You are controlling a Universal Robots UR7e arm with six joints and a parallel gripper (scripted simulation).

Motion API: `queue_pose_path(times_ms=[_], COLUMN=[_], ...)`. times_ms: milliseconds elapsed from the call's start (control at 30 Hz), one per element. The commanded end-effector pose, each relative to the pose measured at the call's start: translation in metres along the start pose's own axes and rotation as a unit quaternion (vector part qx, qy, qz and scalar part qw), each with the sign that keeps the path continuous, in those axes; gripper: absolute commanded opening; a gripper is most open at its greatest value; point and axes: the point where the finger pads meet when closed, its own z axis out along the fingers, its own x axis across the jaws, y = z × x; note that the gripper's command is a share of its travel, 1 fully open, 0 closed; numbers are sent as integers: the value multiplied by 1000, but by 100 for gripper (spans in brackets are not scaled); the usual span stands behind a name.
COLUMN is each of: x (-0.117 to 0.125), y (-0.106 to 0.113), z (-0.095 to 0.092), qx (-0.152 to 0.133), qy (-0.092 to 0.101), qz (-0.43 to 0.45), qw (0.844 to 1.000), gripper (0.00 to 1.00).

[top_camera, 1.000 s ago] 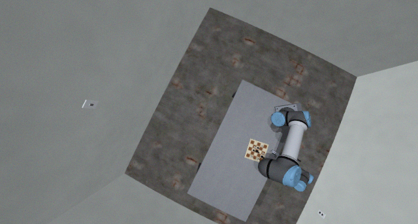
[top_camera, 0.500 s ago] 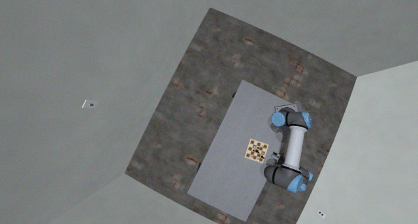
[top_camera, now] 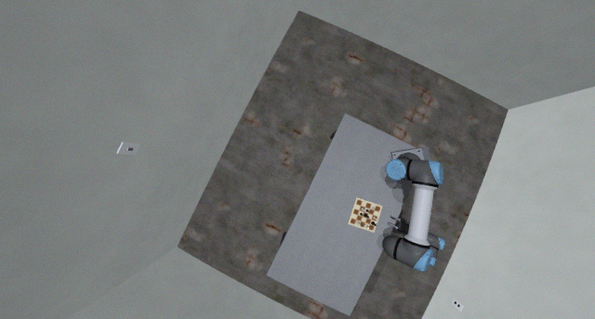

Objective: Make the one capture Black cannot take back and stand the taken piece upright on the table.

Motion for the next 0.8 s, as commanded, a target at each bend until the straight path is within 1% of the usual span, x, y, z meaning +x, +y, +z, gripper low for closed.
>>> queue_pose_path(times_ms=[0, 233, 300, 533, 767], x=[9, 22, 22, 30, 32], y=[21, 42, 42, 52, 56], z=[-2, -3, -3, -3, -3], qx=[3, 2, 2, 2, 2], qy=[-11, -20, -20, -24, -26], qz=[-85, -167, -167, -210, -223], qw=[996, 986, 986, 977, 974], gripper=[100, 100, 100, 100, 100])
